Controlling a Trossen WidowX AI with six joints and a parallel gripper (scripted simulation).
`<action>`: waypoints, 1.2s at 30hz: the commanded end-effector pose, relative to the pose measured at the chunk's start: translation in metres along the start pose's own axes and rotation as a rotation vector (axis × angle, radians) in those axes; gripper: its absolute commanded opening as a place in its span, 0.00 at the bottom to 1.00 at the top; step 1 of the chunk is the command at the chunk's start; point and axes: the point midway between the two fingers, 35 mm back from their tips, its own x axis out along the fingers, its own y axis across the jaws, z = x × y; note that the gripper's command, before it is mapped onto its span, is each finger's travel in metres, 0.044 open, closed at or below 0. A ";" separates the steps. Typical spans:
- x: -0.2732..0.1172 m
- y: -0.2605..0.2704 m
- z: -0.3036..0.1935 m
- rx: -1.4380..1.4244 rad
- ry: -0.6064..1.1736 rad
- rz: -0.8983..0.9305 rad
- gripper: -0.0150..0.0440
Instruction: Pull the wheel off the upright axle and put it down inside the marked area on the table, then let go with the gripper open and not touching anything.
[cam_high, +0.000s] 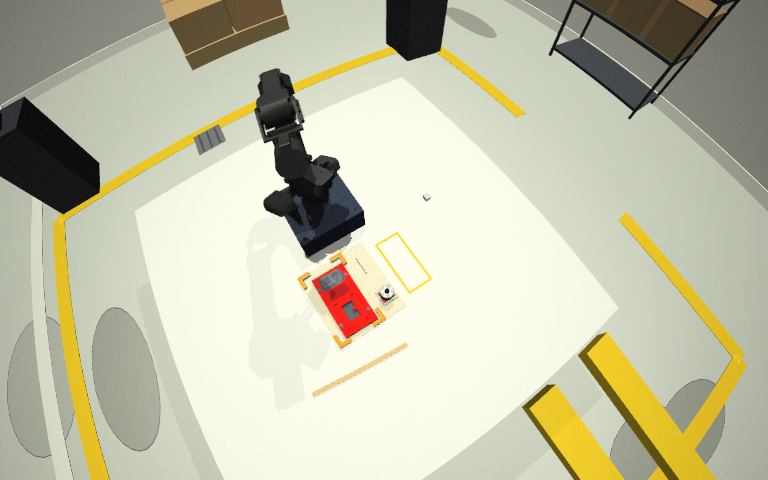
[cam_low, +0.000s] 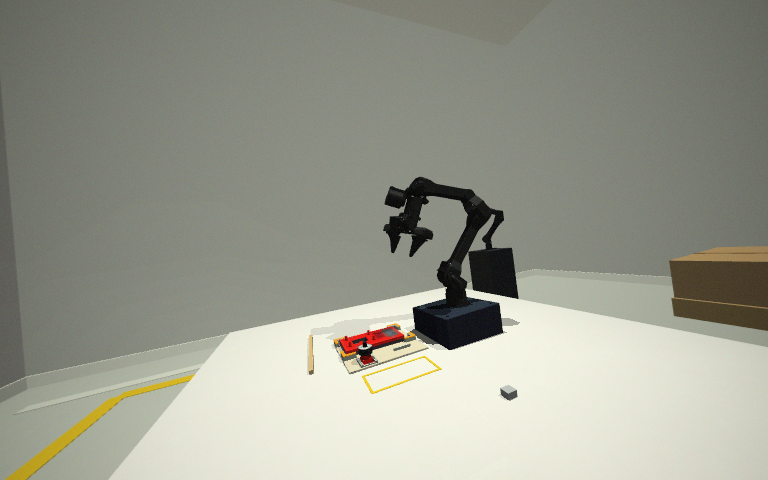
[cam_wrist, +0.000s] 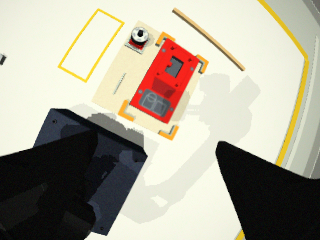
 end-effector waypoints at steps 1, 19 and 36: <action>0.000 0.000 0.001 0.001 0.001 0.001 0.89; 0.096 -0.018 0.098 0.216 0.146 0.113 0.76; 0.233 0.028 0.159 0.432 0.335 0.148 0.76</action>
